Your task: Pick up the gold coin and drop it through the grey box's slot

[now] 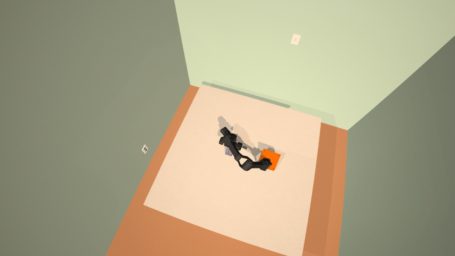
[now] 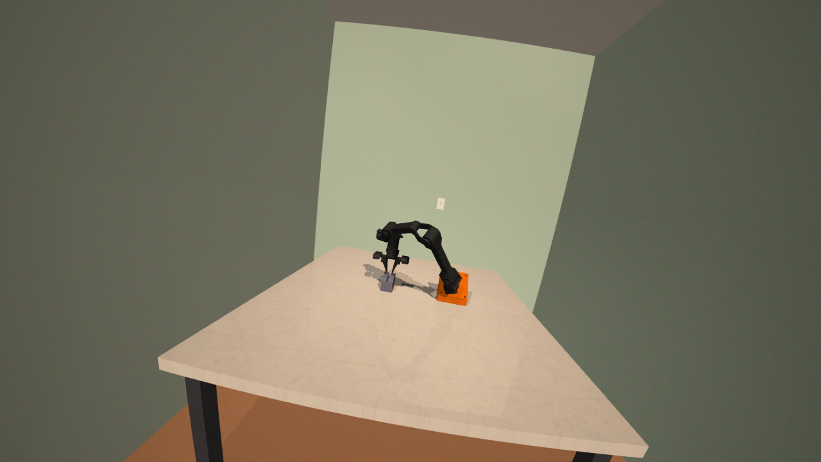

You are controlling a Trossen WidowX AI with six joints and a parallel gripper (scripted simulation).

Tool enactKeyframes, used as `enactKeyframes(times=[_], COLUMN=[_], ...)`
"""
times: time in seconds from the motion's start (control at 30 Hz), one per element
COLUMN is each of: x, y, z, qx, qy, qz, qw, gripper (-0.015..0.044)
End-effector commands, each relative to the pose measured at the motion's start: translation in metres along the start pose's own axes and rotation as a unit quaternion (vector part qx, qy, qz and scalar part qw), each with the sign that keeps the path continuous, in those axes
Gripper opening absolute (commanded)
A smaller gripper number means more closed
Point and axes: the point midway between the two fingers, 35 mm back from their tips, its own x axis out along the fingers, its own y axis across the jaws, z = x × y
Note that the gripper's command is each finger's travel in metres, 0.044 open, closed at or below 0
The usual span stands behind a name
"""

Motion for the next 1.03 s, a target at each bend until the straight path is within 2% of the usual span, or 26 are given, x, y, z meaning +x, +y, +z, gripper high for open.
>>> enactKeyframes(times=[0.0,0.2,0.47,0.57,0.63,1.0], x=[0.000,0.000,-0.020,-0.051,-0.061,-0.061], y=[0.000,0.000,0.000,-0.003,-0.004,-0.004], z=[0.000,0.000,0.000,-0.001,-0.002,-0.002], qx=[0.000,0.000,0.000,0.002,0.002,0.002], qy=[0.000,0.000,0.000,0.002,0.002,0.002], qz=[0.000,0.000,0.000,-0.002,-0.003,-0.003], qw=[1.000,1.000,1.000,1.000,1.000,1.000], gripper=[0.0161,0.0161,0.0371,0.0440,0.0440,0.0440])
